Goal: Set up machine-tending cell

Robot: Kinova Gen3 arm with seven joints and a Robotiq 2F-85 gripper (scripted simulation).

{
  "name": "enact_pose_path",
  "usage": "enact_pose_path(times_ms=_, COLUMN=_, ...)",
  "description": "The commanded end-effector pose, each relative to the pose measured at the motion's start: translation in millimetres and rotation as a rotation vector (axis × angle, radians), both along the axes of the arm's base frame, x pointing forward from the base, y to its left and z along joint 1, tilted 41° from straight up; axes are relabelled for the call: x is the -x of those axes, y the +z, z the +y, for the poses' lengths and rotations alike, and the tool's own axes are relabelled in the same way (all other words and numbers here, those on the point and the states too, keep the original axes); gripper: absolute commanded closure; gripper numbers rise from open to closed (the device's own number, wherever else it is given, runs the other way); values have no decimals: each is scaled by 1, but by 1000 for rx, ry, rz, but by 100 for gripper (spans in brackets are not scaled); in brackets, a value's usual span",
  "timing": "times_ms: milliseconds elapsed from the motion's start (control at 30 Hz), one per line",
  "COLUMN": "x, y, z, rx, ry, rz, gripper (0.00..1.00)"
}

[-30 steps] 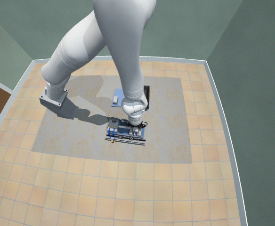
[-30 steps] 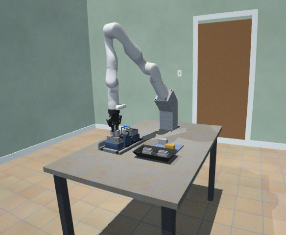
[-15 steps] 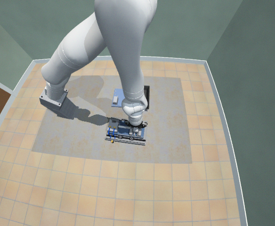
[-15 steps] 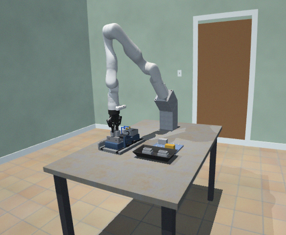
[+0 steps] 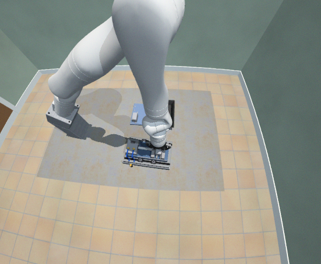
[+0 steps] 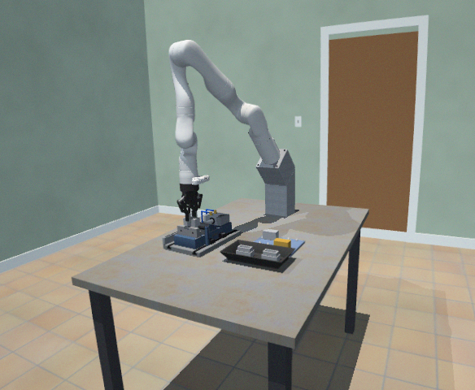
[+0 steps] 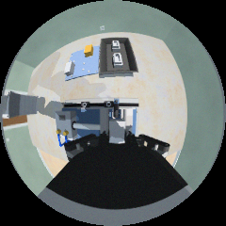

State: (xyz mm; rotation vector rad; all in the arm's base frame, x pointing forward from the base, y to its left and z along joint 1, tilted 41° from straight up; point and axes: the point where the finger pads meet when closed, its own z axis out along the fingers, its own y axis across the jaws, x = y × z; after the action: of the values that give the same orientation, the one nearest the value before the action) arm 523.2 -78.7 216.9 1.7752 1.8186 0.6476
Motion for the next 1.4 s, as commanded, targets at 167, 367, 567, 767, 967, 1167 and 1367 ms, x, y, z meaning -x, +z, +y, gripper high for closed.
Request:
enact_pose_path(times_ms=167, x=-1, y=-2, z=-2, rx=-1, ry=-3, rz=0, gripper=100)
enact_pose_path(times_ms=367, x=-2, y=-3, z=-2, rx=-1, ry=-3, rz=0, gripper=100)
enact_pose_path(times_ms=567, x=-3, y=-4, z=-2, rx=-1, ry=-3, rz=0, gripper=100)
enact_pose_path(times_ms=767, x=-4, y=-5, z=-2, rx=-1, ry=-3, rz=0, gripper=100)
enact_pose_path(times_ms=967, x=-4, y=-5, z=-2, rx=-1, ry=-3, rz=0, gripper=100)
enact_pose_path(times_ms=1167, x=-4, y=-5, z=-2, rx=-1, ry=-3, rz=0, gripper=100)
enact_pose_path(times_ms=1367, x=-4, y=-5, z=-2, rx=-1, ry=-3, rz=0, gripper=100)
